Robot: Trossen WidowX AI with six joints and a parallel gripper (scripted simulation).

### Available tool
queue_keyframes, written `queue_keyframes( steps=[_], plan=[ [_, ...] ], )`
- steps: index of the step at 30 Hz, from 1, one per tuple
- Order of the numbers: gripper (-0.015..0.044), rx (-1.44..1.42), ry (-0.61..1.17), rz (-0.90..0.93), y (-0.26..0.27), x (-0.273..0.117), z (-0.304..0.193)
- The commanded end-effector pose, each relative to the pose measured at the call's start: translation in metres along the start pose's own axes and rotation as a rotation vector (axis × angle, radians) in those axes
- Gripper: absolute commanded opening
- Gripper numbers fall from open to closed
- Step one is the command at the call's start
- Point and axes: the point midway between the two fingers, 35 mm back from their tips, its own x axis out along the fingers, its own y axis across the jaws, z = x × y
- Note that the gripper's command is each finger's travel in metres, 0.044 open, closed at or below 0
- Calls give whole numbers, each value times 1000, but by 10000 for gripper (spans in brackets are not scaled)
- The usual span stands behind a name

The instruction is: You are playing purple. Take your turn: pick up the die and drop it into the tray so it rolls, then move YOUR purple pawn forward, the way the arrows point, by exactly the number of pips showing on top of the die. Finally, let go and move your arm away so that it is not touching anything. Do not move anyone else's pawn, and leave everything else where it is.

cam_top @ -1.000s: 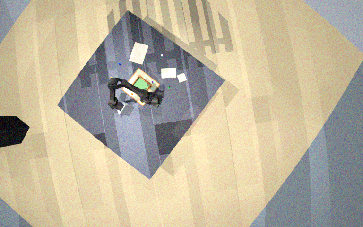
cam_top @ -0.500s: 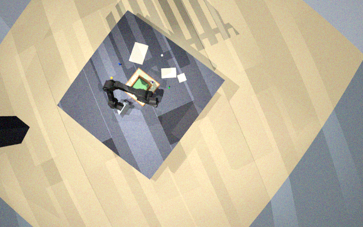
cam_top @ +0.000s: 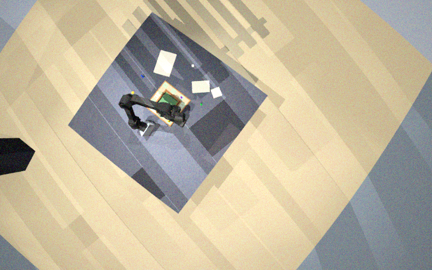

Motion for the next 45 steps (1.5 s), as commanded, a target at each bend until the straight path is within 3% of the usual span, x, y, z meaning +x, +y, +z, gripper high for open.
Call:
queue_keyframes(
  steps=[1, 45],
  plan=[
    [0, 98, 0, -1, 10, 1, 7],
    [0, 1317, -1, 6, 133, 27, 66]
  ],
)
